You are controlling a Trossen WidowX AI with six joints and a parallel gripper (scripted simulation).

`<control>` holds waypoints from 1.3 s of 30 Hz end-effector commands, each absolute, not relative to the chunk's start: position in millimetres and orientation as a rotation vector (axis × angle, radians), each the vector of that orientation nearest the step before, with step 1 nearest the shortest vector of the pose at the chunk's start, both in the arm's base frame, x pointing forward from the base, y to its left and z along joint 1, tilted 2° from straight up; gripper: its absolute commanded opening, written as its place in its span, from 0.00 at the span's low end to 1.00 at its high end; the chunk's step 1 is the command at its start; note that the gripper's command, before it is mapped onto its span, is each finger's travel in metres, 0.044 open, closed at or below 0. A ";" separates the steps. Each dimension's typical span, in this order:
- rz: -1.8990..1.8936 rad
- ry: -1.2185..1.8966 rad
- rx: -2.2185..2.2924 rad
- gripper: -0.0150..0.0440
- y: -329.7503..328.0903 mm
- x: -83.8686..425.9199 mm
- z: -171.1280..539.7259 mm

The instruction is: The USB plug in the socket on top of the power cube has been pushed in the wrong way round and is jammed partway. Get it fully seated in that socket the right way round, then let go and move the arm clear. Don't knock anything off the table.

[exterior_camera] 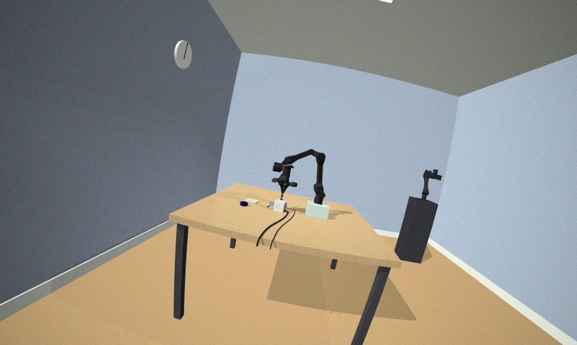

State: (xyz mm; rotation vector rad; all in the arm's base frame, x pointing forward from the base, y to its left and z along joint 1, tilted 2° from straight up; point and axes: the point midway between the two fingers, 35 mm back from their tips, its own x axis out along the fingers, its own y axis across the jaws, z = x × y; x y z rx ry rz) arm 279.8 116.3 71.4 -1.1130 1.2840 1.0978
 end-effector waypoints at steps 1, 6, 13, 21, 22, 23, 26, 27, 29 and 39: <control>1.046 1.312 -1.061 0.25 116.3 279.9 71.5; 0.942 1.365 -0.958 0.25 116.3 279.6 71.2; 0.800 1.425 -0.818 0.25 116.3 279.6 71.1; 0.638 1.481 -0.657 0.25 116.3 279.6 71.1; 0.618 1.487 -0.637 0.25 116.3 279.6 71.1; 0.598 1.492 -0.617 0.25 116.3 279.6 71.1; 0.536 1.509 -0.556 0.25 116.3 279.6 71.1; 0.516 1.514 -0.536 0.25 116.3 279.6 71.1; 0.475 1.523 -0.495 0.25 116.3 279.6 71.1; 0.270 1.558 -0.291 0.25 116.3 279.6 71.2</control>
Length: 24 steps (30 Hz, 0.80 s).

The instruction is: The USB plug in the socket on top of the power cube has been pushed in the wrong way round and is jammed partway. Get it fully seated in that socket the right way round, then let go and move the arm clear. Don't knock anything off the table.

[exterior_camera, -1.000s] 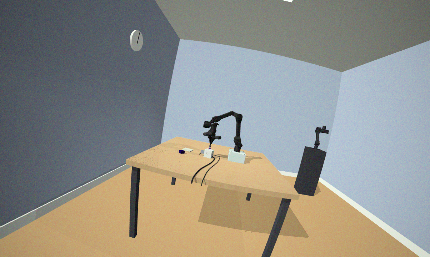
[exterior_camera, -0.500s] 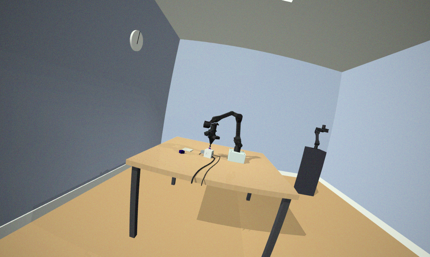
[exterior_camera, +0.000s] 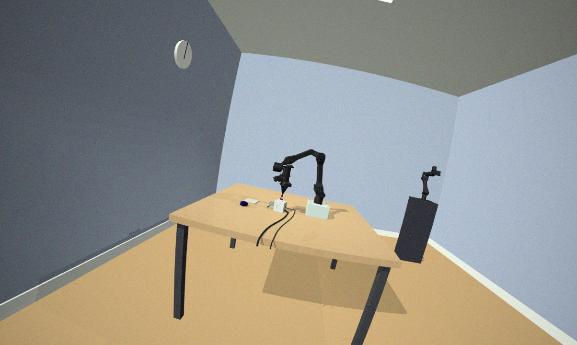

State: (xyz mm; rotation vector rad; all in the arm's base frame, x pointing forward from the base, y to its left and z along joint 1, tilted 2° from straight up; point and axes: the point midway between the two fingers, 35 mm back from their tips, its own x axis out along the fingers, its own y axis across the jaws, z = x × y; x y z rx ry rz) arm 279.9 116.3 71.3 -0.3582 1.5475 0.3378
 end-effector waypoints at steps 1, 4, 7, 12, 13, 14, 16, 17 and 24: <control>0.249 1.560 -0.270 0.25 116.3 279.6 71.2; 0.187 1.566 -0.209 0.25 116.3 279.6 71.2; 0.126 1.571 -0.147 0.25 116.3 279.6 71.2; 0.023 1.574 -0.045 0.25 116.3 279.6 71.2; 0.002 1.574 -0.024 0.25 116.3 279.6 71.2; -0.019 1.574 -0.003 0.25 116.3 279.6 71.2; -0.060 1.573 0.038 0.25 116.3 279.6 71.1; -0.080 1.572 0.058 0.25 116.3 279.6 71.1; -0.224 1.561 0.202 0.25 116.3 279.6 71.1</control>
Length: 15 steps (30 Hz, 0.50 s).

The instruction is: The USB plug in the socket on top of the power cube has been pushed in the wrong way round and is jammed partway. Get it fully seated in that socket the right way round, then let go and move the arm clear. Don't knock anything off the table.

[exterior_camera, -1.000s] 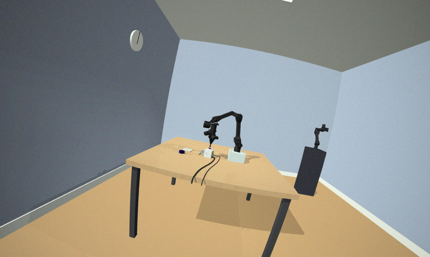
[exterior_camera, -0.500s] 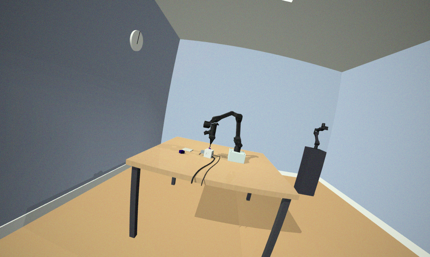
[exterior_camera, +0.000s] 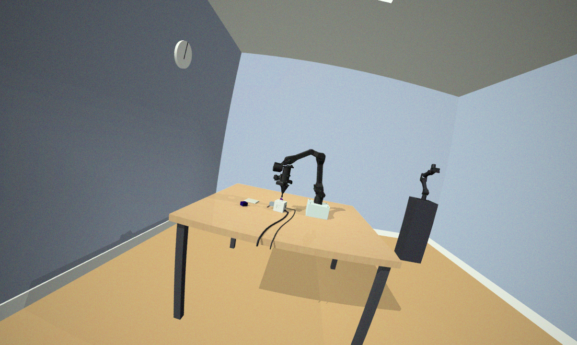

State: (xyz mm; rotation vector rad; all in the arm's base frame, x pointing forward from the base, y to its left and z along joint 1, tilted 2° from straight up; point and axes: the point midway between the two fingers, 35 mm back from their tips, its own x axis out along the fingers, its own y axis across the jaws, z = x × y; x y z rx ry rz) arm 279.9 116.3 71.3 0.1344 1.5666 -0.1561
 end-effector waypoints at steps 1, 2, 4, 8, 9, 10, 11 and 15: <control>-0.245 1.559 0.222 0.25 116.3 279.6 71.1; -0.265 1.556 0.243 0.25 116.3 279.6 71.1; -0.306 1.551 0.284 0.25 116.3 279.6 71.1; -0.388 1.537 0.366 0.25 116.3 279.6 71.1; -0.409 1.533 0.386 0.25 116.2 279.6 71.1; -0.429 1.529 0.407 0.25 116.2 279.6 71.1; -0.450 1.525 0.427 0.25 116.2 279.6 71.1; -0.531 1.506 0.508 0.25 116.2 279.6 71.1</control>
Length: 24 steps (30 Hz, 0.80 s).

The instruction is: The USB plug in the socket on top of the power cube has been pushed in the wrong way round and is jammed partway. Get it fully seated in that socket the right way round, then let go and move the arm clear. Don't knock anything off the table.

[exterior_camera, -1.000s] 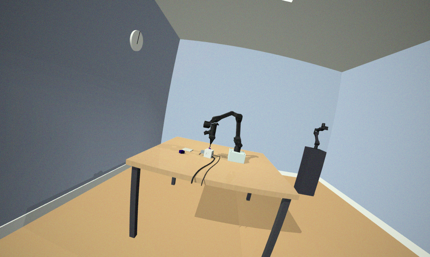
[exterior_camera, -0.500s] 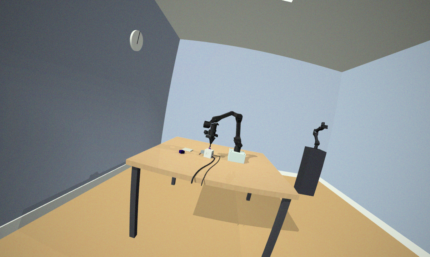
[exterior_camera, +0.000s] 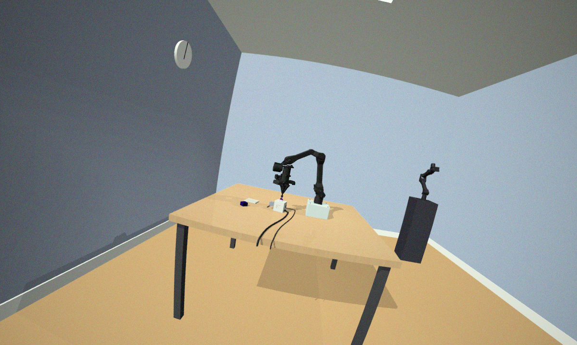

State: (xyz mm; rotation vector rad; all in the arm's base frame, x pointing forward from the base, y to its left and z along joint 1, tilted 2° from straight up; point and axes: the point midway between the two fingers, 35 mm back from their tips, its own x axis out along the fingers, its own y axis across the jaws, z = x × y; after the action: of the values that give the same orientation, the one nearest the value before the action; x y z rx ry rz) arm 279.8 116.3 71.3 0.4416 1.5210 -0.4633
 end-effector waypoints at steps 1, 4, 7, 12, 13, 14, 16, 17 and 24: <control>-0.551 1.500 0.529 0.25 116.2 279.6 71.1; -0.612 1.483 0.590 0.25 116.2 279.6 71.1; -0.673 1.464 0.650 0.25 116.2 279.6 71.1; -0.774 1.429 0.751 0.25 116.2 279.6 71.1; -0.794 1.421 0.771 0.25 116.2 279.6 71.1; -0.814 1.413 0.791 0.25 116.2 279.6 71.1; -0.853 1.397 0.831 0.25 116.2 279.6 71.1; -0.873 1.388 0.851 0.25 116.2 279.6 71.1; -1.012 1.322 0.990 0.25 116.2 279.6 71.1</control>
State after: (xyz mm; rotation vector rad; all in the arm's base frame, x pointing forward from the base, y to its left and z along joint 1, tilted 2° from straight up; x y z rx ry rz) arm 279.8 116.3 71.3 0.9252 1.3538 -0.9458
